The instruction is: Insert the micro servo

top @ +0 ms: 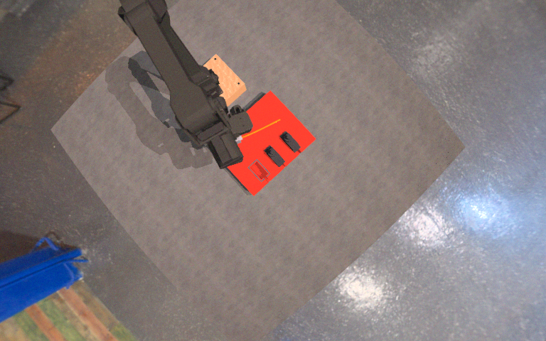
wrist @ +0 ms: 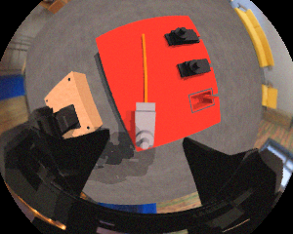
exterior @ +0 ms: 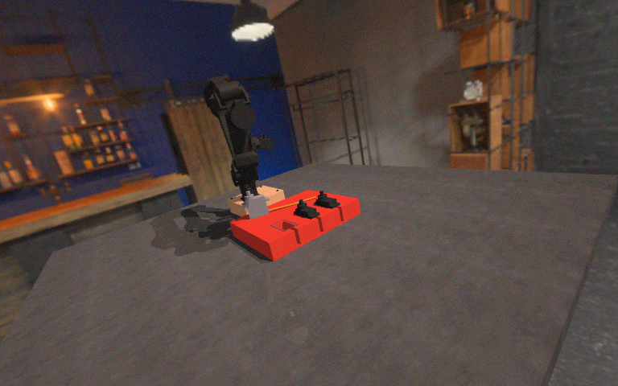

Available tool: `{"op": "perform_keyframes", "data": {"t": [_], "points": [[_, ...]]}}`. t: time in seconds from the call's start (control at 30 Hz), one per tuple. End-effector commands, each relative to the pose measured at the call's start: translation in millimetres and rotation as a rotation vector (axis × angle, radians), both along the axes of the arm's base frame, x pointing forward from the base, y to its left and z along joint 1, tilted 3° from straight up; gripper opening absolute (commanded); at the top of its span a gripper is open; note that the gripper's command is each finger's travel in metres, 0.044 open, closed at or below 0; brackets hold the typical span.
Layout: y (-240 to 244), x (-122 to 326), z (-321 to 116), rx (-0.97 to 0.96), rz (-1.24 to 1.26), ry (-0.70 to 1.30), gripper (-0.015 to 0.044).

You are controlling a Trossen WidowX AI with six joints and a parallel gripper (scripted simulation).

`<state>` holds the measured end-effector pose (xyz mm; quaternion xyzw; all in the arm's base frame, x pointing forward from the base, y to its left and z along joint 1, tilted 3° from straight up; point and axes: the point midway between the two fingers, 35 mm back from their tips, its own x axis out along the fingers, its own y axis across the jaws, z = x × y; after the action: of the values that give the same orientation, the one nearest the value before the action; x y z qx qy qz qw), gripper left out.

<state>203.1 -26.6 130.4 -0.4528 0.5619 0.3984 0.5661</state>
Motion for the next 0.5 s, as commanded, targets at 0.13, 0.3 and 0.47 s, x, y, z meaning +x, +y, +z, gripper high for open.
{"op": "perform_keyframes", "data": {"t": [0.13, 0.3, 0.47], "points": [[8, 0, 0, 0.011, 0.079, 0.016, 0.0440], [8, 1, -13, 0.011, 0.079, 0.016, 0.0440], [7, 1, -26, 0.011, 0.079, 0.016, 0.0440]]}}
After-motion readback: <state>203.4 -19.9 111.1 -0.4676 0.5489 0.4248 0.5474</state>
